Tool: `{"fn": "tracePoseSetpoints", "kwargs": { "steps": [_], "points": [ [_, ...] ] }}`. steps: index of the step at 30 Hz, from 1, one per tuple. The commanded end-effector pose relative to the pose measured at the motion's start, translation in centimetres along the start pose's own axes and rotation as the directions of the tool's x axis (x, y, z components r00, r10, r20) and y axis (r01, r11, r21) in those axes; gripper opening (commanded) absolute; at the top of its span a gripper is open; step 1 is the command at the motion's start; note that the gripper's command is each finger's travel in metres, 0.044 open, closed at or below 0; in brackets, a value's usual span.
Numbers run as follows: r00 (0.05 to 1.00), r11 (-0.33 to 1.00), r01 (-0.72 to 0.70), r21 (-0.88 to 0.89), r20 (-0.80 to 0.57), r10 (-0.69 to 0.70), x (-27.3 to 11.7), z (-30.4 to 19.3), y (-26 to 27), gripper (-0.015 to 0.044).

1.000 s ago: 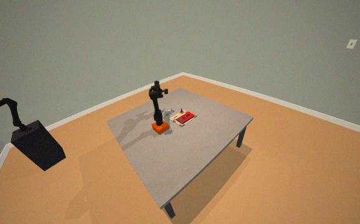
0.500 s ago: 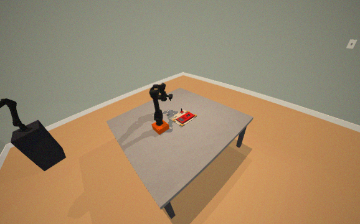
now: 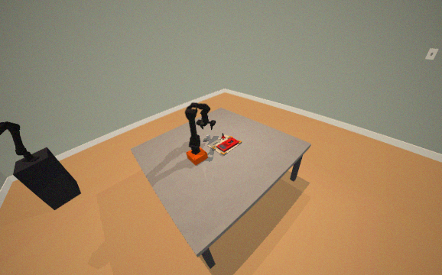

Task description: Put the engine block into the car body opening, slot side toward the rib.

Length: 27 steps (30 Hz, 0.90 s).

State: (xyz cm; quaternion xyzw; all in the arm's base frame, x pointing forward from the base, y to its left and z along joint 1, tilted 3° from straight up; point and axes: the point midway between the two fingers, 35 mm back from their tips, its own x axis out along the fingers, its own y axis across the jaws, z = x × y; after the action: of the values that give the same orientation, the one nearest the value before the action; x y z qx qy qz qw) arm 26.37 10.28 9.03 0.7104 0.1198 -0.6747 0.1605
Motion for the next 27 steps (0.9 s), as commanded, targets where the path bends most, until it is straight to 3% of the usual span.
{"fn": "tracePoseSetpoints", "kwargs": {
  "steps": [1,6,27],
  "points": [
    [1.0,1.0,0.007,0.004,0.03,-0.007,0.1,0.5,0.2,0.044],
    [1.0,1.0,0.004,0.008,0.03,-0.004,3.6,0.6,0.1,0.044],
    [1.0,1.0,0.004,0.007,0.03,-0.005,6.3,0.6,-0.1,0.044]
  ]
}}
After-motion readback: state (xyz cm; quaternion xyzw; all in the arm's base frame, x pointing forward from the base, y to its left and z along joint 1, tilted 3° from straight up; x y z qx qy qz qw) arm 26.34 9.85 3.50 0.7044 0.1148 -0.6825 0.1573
